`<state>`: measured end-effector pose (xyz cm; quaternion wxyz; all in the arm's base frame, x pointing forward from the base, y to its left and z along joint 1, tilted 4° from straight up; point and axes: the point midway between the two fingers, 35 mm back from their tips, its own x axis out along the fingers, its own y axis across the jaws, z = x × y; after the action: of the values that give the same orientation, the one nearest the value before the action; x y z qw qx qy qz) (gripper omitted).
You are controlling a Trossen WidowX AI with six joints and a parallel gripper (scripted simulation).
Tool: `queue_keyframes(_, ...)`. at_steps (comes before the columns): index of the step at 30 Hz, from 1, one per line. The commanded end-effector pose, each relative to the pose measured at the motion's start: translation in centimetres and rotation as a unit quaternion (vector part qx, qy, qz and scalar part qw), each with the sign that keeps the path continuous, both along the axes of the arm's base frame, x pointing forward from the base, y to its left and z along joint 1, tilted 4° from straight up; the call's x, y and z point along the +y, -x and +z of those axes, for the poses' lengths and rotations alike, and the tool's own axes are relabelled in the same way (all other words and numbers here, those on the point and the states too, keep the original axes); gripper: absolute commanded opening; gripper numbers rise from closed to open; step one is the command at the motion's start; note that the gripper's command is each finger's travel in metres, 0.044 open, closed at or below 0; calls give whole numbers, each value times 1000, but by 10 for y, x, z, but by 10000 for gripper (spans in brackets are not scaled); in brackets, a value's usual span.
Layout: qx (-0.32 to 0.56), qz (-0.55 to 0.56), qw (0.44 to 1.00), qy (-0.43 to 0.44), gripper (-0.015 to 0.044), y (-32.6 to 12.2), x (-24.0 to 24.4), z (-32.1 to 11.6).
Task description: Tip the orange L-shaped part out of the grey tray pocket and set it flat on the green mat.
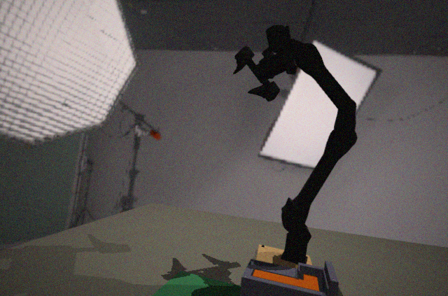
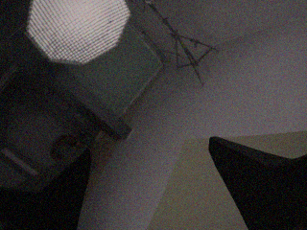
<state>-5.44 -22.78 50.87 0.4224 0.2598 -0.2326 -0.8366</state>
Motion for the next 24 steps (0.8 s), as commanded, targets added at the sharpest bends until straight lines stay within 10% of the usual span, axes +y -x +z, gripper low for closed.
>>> queue_keyframes(1,2,6,1000,-4,374,-3,-2,-1)
queue_keyframes(9,71,210,968,-116,180,-91,-36,-49)
queue_keyframes(24,223,596,717,-283,180,-287,37,-169)
